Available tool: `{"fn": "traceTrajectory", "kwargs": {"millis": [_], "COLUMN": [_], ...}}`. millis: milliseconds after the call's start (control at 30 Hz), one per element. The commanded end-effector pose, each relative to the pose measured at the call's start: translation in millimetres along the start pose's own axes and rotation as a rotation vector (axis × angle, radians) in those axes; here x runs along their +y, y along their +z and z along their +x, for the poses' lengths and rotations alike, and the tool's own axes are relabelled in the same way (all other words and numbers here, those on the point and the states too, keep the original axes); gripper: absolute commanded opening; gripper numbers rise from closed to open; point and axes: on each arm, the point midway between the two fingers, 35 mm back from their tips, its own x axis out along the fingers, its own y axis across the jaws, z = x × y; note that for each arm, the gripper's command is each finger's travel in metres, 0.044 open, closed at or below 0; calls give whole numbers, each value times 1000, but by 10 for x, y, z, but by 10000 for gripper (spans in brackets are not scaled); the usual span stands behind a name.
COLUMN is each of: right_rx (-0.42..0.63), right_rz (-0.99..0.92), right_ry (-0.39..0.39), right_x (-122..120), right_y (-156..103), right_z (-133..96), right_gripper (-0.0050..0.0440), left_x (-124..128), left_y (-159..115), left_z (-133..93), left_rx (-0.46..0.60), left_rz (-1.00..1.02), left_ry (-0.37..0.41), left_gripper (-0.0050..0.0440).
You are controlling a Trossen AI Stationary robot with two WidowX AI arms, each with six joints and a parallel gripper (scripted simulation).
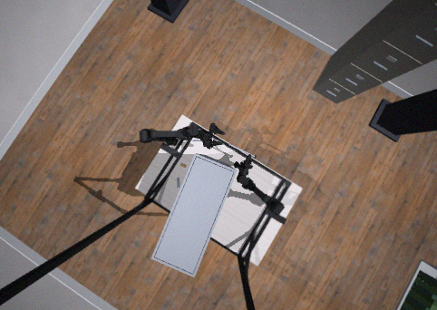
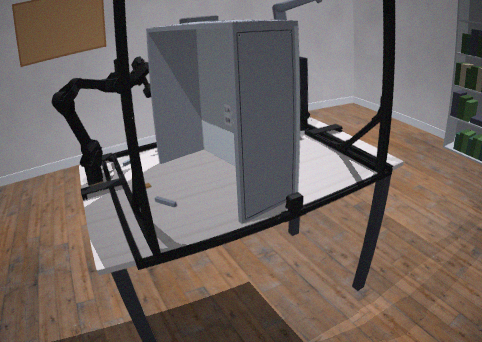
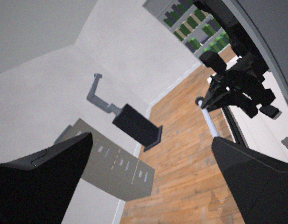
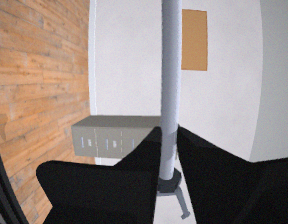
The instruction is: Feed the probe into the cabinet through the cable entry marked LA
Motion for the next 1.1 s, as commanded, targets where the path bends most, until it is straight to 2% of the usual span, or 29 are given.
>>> {"fn": "traceTrajectory", "kwargs": {"millis": [0,233,533,1067], "right_rx": [3,3,3,3], "right_rz": [3,3,3,3], "right_ry": [-1,-1,-1,-1], "right_x": [-3,-3,-3,-3], "right_y": [0,0,0,0], "right_z": [0,0,0,0], "right_gripper": [0,0,0,0], "left_x": [-206,-442,-649,-936], "left_y": [-231,-494,-686,-856], "left_z": [118,207,233,223], "left_rx": [-21,-74,-126,-212], "left_rz": [81,212,339,556], "left_ry": [-35,-59,-70,-61], "left_gripper": [440,440,440,440]}}
